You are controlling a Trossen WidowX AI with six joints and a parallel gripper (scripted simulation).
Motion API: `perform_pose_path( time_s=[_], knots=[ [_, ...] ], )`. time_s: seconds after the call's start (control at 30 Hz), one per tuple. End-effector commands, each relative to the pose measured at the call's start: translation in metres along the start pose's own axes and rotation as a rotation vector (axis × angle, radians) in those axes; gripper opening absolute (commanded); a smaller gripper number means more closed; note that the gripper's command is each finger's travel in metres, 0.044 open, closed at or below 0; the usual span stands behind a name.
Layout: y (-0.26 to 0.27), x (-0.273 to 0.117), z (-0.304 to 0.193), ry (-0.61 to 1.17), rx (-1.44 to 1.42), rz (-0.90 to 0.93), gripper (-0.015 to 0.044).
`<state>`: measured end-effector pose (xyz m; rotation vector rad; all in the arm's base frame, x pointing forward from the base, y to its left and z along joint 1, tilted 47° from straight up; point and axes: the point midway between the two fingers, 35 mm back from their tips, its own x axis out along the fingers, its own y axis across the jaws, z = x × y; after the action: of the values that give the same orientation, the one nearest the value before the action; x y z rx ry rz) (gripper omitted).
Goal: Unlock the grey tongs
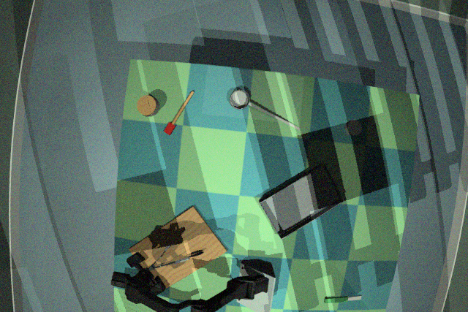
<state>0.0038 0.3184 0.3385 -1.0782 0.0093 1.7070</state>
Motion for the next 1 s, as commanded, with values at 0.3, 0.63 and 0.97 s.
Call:
perform_pose_path(
  time_s=[0.3, 0.63, 0.97],
  knots=[
    [0.000, -0.062, 0.079, -0.042, 0.016, 0.044, 0.0440],
    [0.008, -0.081, 0.095, -0.050, 0.018, 0.068, 0.0440],
    [0.008, -0.081, 0.095, -0.050, 0.018, 0.068, 0.0440]
  ],
)
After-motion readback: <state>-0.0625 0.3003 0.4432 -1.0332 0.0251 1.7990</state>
